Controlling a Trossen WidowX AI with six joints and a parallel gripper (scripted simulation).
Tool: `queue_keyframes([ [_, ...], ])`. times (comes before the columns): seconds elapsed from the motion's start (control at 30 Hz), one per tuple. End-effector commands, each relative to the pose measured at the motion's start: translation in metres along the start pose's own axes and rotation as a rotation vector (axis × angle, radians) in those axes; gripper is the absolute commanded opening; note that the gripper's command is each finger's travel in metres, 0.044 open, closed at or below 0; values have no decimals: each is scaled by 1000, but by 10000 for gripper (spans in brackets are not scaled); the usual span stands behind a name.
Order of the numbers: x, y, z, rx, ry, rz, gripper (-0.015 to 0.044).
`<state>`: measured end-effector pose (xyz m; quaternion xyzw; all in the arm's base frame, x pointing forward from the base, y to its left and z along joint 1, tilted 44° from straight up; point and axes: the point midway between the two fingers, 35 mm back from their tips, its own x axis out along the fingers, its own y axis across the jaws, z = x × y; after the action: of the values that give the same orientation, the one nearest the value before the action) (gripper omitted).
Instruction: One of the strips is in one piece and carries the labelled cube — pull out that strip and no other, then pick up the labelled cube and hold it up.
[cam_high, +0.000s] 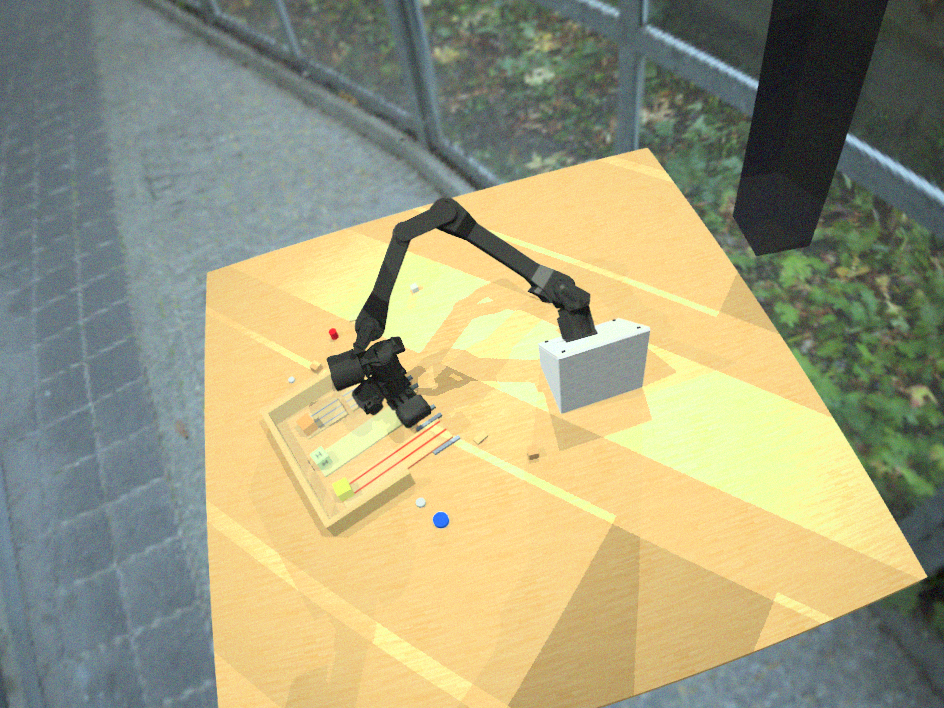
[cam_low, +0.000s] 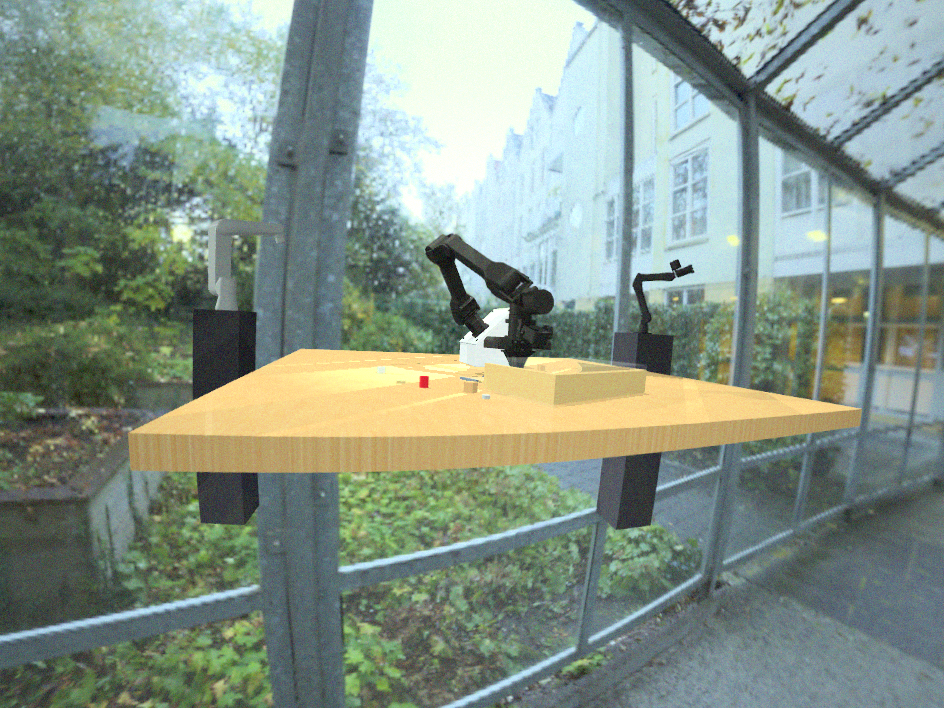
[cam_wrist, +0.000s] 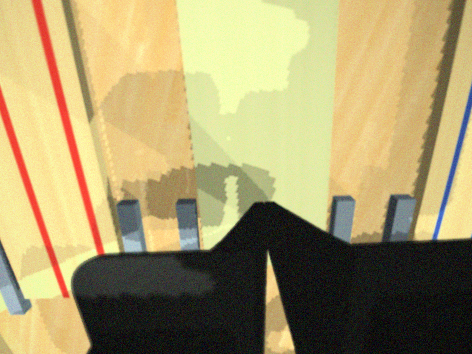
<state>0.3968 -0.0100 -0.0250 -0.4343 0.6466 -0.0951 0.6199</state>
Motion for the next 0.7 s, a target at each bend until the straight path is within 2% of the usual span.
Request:
queue_keyframes([
  [0.0,6,0,-5,-2,11,1,0],
  [0.67,7,1,-35,-4,13,1,0],
])
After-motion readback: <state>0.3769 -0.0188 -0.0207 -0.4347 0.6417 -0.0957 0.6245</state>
